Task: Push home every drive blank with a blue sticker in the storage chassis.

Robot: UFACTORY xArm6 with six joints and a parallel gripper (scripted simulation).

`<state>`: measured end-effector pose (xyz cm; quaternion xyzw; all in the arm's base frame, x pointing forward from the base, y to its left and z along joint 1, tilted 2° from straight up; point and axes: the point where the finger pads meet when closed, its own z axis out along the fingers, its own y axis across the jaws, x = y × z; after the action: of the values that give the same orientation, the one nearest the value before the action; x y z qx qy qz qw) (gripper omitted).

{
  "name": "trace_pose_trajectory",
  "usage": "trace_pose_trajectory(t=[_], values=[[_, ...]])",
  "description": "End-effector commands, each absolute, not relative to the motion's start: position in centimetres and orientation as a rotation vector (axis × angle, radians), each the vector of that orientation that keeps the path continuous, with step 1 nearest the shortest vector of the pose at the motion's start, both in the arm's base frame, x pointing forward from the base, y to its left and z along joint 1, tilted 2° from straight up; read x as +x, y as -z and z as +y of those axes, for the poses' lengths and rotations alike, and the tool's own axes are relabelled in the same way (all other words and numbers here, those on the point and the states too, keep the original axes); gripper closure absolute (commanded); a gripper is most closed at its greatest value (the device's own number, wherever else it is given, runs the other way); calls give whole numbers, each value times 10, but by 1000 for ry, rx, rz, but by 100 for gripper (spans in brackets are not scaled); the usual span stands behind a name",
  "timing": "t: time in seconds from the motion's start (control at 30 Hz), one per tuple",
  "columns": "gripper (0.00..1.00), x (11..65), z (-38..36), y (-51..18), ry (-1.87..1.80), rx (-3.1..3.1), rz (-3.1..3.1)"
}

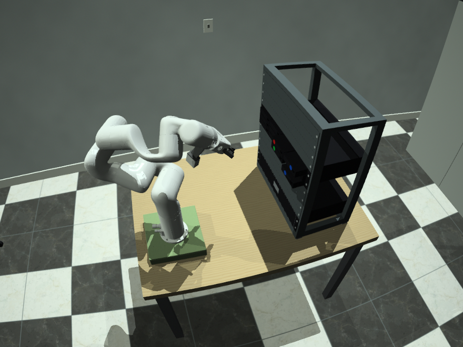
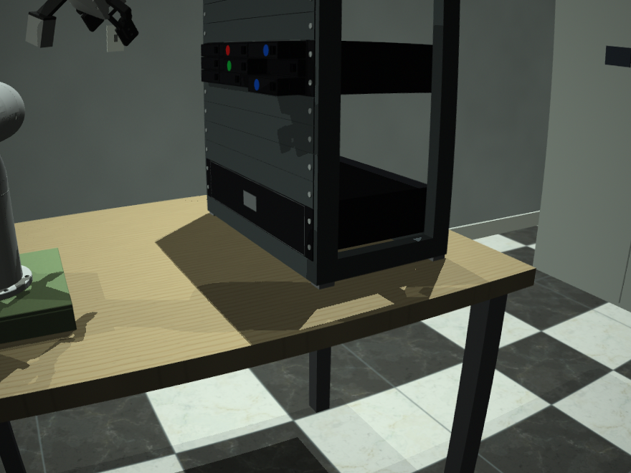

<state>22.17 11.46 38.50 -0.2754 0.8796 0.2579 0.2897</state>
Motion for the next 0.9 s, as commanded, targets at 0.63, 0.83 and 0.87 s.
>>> trace_pose_trajectory(t=[0.63, 0.83, 0.87], values=[[0, 269, 161, -467, -994, -556, 1825], [0, 281, 156, -489, -1071, -434, 1688], [0, 283, 154, -493, -1085, -407, 1662]])
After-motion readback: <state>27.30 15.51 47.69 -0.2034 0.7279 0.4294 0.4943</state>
